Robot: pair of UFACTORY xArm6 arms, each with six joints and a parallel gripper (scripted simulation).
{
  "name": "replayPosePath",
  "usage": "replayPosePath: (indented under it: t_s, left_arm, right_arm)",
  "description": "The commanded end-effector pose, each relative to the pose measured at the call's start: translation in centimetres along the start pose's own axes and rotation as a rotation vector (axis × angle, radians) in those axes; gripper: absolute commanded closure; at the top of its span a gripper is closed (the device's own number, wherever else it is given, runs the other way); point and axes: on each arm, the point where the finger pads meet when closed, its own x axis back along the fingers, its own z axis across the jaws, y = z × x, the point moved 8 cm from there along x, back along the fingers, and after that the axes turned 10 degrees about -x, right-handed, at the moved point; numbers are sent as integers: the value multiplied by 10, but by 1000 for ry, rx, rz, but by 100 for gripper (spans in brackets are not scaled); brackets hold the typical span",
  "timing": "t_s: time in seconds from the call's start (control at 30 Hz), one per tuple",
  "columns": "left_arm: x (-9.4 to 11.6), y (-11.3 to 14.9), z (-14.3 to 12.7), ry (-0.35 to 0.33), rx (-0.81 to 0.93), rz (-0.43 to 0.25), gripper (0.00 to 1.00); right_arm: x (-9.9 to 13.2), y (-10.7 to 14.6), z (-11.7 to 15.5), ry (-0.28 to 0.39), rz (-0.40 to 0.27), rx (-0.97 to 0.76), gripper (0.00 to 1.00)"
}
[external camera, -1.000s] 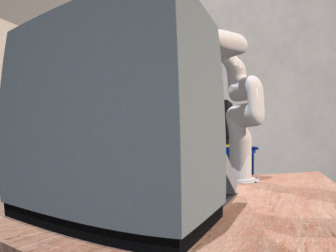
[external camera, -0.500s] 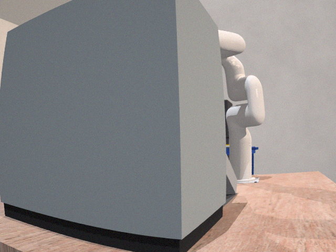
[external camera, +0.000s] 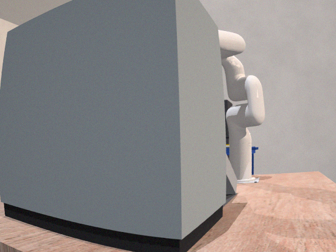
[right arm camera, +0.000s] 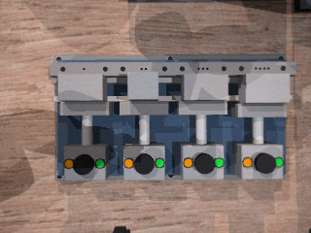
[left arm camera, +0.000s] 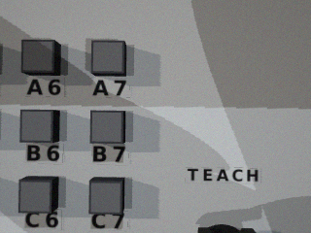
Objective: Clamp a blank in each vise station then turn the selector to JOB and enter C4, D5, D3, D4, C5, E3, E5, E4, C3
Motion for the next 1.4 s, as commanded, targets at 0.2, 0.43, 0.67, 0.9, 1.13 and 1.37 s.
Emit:
replayPosePath:
  t_s: [0.2, 0.43, 0.67, 0.9, 1.13, 1.37]
  left_arm:
    - [1, -2, 0, 2, 1, 5, 100]
    - [1, -2, 0, 2, -13, 5, 100]
    - [1, -2, 0, 2, -47, 5, 100]
    - [1, -2, 0, 2, -140, 5, 100]
    - [1, -2, 0, 1, -241, 5, 100]
    - [1, -2, 0, 1, -425, 5, 100]
  right_arm:
    - [2, 0, 0, 4, 3, 0, 0]
    - [2, 0, 0, 4, 3, 0, 0]
    - [2, 0, 0, 4, 3, 0, 0]
    - [2, 0, 0, 4, 3, 0, 0]
    - [2, 0, 0, 4, 3, 0, 0]
    - [2, 0, 0, 4, 3, 0, 0]
